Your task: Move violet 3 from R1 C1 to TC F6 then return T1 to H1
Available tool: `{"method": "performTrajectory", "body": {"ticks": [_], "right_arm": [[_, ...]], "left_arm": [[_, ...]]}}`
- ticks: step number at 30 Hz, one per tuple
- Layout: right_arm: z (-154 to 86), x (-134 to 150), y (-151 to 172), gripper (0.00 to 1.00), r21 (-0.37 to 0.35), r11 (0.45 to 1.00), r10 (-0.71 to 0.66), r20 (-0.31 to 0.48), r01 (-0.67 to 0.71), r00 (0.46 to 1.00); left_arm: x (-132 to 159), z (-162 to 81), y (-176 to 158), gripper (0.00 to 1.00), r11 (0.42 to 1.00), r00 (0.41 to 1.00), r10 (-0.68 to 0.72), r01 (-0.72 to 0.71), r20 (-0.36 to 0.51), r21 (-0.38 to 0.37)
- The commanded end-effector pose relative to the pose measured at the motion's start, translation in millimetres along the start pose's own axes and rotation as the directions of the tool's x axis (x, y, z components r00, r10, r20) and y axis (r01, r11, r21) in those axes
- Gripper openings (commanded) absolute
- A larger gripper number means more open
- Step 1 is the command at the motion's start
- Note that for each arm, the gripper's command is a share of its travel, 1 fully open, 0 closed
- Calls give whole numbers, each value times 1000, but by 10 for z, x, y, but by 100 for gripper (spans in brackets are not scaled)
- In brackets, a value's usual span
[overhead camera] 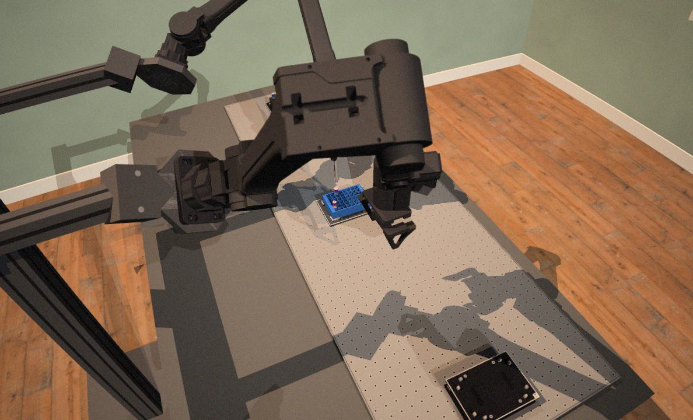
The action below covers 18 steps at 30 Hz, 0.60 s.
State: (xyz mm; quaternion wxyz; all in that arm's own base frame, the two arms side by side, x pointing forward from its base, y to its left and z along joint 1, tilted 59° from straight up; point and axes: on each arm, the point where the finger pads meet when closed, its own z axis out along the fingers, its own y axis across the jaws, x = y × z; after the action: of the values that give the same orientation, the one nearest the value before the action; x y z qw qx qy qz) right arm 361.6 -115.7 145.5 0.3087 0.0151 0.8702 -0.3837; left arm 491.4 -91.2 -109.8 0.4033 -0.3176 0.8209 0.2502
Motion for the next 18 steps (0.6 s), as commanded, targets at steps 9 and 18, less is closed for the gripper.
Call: {"method": "performTrajectory", "body": {"ticks": [9,18], "right_arm": [[-43,-135,-58,100,8,999,37,28,-37,999],[-43,-135,-58,100,8,999,37,28,-37,999]], "left_arm": [[54,145,95,7,1000,1000,9,-9,-9,-21],[50,159,100,7,1000,1000,8,-9,-8,-21]]}}
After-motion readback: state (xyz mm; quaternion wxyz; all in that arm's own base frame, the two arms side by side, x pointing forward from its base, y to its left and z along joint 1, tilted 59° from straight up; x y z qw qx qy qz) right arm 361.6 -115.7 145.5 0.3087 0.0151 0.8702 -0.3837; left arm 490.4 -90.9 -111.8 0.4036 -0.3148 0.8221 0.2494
